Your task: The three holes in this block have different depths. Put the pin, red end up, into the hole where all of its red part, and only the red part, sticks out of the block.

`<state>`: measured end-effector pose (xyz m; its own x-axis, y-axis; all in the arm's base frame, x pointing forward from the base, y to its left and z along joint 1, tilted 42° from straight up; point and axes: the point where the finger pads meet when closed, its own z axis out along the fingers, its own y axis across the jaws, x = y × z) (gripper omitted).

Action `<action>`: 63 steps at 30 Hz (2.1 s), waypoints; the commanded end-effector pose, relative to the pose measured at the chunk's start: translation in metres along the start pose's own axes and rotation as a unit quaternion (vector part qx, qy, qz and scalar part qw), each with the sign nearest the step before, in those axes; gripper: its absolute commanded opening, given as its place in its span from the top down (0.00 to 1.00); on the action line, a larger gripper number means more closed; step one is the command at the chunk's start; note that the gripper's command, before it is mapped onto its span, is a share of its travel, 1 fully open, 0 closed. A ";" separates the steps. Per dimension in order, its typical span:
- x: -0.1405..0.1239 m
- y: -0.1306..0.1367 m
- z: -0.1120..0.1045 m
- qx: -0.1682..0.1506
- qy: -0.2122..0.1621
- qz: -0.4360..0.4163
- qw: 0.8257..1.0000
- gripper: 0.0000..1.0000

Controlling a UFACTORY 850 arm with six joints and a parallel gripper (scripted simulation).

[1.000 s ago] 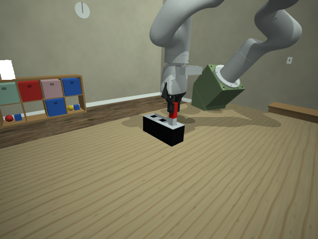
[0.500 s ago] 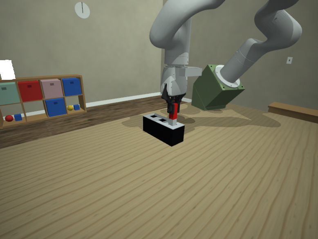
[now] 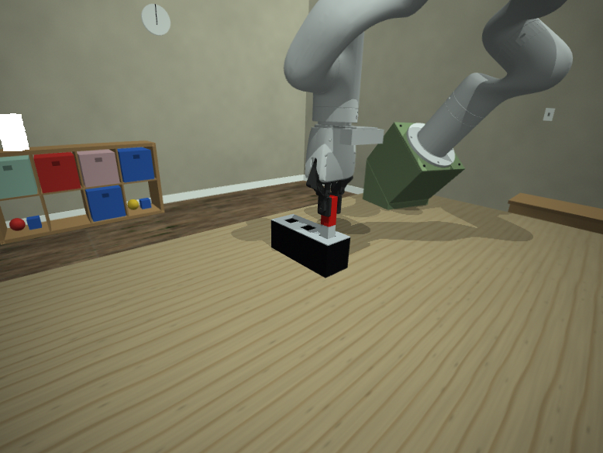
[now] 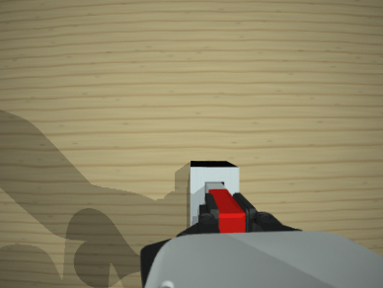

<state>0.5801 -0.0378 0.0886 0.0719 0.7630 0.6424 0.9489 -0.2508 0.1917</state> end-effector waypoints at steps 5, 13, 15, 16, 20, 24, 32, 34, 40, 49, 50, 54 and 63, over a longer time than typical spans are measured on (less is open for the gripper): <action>0.000 0.001 -0.001 -0.001 0.000 0.000 1.000 1.00; -0.001 0.001 0.003 -0.001 0.000 0.000 1.000 1.00; -0.001 0.001 0.003 -0.001 0.000 0.000 1.000 1.00; -0.001 0.001 0.003 -0.001 0.000 0.000 1.000 1.00; -0.001 0.001 0.003 -0.001 0.000 0.000 1.000 1.00; -0.001 0.001 0.003 -0.001 0.000 0.000 1.000 1.00; 0.000 0.001 0.003 -0.001 0.000 0.000 1.000 1.00; 0.000 0.001 0.003 -0.001 0.000 0.000 1.000 1.00; 0.000 0.001 0.003 -0.001 0.000 0.000 1.000 1.00; 0.000 0.001 0.007 -0.001 0.000 0.000 1.000 1.00; 0.000 0.001 0.007 -0.001 0.000 0.000 1.000 1.00; 0.000 0.001 0.007 -0.001 0.000 0.000 1.000 1.00; 0.000 0.001 0.007 -0.001 0.000 0.000 1.000 1.00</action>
<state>0.5832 -0.0330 0.0830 0.0719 0.7630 0.6423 0.9489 -0.2508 0.1917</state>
